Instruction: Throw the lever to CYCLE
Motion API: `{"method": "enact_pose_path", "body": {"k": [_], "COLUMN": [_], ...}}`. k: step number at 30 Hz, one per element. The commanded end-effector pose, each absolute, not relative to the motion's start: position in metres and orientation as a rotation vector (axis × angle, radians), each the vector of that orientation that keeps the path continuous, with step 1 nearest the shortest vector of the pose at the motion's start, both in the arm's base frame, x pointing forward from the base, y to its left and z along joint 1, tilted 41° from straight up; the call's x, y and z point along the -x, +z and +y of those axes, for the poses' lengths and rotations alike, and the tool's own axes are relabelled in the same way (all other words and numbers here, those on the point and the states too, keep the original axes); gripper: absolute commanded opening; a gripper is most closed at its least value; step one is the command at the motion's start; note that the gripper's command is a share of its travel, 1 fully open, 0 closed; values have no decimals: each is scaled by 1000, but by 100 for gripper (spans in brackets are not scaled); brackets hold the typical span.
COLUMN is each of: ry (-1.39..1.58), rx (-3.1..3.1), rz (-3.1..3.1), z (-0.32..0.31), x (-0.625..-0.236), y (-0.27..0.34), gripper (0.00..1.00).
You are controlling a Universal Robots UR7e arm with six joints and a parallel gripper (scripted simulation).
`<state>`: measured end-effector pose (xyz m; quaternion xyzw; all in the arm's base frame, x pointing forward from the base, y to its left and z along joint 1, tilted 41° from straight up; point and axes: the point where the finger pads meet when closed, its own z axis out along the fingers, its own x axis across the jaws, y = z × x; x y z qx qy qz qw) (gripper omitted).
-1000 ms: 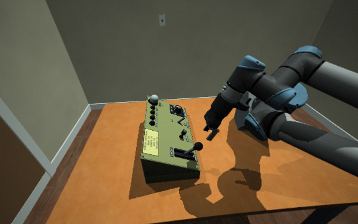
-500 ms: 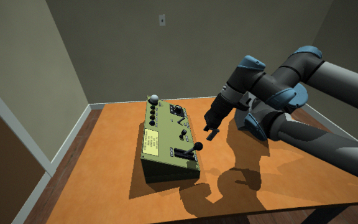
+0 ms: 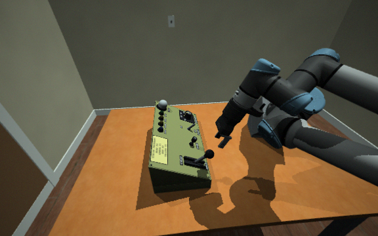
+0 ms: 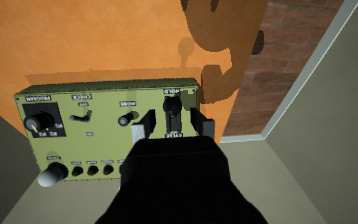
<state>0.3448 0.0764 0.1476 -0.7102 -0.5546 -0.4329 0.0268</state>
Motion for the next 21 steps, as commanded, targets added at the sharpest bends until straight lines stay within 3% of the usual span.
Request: {"method": "enact_pose_path", "body": {"k": [1,21], "ry": [-1338,-1338], "rx": [2194,2194], "rz": [-1713,-1713], "z": [76,83], "x": [-345,-353], "y": [147,139], "gripper": [100,100]}}
